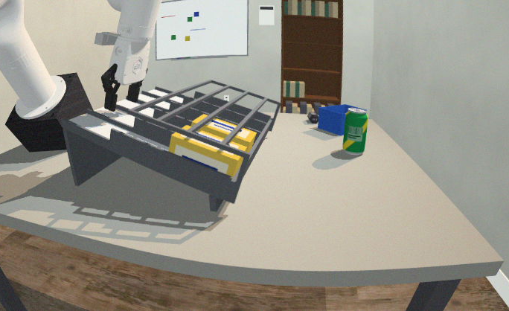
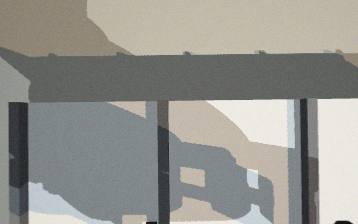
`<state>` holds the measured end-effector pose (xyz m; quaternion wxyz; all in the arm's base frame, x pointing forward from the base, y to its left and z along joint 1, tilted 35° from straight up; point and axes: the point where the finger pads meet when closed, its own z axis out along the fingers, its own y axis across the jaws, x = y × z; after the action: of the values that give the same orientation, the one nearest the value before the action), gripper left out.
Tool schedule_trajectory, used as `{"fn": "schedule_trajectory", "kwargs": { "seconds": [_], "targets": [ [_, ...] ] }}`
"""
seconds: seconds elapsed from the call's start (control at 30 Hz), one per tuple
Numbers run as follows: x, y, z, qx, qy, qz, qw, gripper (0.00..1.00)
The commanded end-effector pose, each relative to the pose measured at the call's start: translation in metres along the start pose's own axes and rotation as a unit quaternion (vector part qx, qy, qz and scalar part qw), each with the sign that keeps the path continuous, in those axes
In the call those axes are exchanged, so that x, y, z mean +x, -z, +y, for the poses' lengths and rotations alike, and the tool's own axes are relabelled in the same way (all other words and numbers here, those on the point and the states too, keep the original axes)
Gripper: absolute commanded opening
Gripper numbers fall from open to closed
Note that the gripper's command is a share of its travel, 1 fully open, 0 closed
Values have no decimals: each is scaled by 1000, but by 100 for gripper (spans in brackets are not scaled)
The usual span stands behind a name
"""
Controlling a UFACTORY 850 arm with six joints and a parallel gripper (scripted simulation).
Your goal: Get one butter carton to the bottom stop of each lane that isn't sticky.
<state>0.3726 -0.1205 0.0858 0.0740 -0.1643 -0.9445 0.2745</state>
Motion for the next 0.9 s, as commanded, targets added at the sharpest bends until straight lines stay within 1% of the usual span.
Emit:
{"fn": "schedule_trajectory", "kwargs": {
  "seconds": [0.0,0.3,0.33,0.87],
  "targets": [
    [0,0,0,0,0,-1,1000,100],
    [0,0,0,0,0,-1,1000,100],
    [-1,29,0,0,0,-1,1000,100],
    [-1,29,0,0,0,-1,1000,100]
  ]
}}
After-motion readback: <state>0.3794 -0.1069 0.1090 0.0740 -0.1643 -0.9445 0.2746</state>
